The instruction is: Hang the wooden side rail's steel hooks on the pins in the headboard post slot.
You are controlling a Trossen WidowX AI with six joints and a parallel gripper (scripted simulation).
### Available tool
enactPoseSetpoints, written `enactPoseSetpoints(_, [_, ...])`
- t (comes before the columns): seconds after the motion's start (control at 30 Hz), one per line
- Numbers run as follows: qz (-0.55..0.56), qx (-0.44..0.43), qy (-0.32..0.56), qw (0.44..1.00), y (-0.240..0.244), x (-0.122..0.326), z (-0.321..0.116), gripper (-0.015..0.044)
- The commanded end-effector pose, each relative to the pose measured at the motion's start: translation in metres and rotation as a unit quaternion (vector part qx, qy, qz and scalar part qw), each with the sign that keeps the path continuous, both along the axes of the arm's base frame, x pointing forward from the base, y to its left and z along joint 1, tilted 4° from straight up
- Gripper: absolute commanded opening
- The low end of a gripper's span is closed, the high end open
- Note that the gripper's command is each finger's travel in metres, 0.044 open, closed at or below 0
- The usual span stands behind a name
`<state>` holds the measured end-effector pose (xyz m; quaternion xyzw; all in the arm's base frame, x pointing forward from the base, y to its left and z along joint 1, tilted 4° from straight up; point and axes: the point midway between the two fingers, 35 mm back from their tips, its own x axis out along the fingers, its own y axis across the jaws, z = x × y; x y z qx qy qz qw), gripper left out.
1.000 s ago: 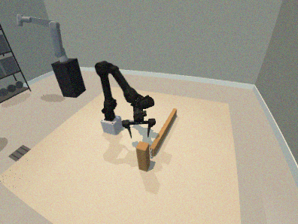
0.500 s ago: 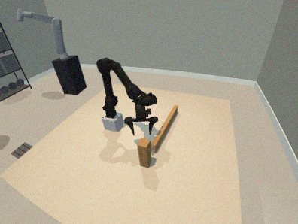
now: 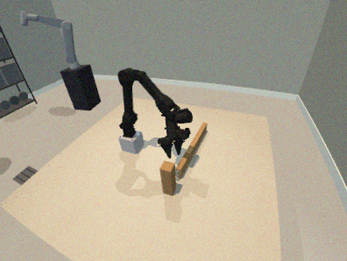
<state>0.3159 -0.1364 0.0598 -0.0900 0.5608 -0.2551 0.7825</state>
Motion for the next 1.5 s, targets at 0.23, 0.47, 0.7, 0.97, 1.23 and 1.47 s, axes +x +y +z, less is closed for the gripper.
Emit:
enactPoseSetpoints(0.23, [0.547, 0.083, 0.230, 0.801, 0.033, 0.043, 0.019, 0.0440])
enactPoseSetpoints(0.47, [0.681, 0.090, 0.234, 0.688, 0.043, 0.049, 0.028, 0.0440])
enactPoseSetpoints(0.7, [0.696, 0.089, 0.233, 0.673, 0.044, 0.049, 0.029, 0.0440])
enactPoseSetpoints(0.97, [0.696, 0.089, 0.233, 0.673, 0.044, 0.049, 0.029, 0.0440])
enactPoseSetpoints(1.23, [0.696, 0.089, 0.233, 0.673, 0.044, 0.050, 0.027, 0.0440])
enactPoseSetpoints(1.47, [0.696, 0.089, 0.233, 0.673, 0.046, 0.051, -0.006, 0.0440])
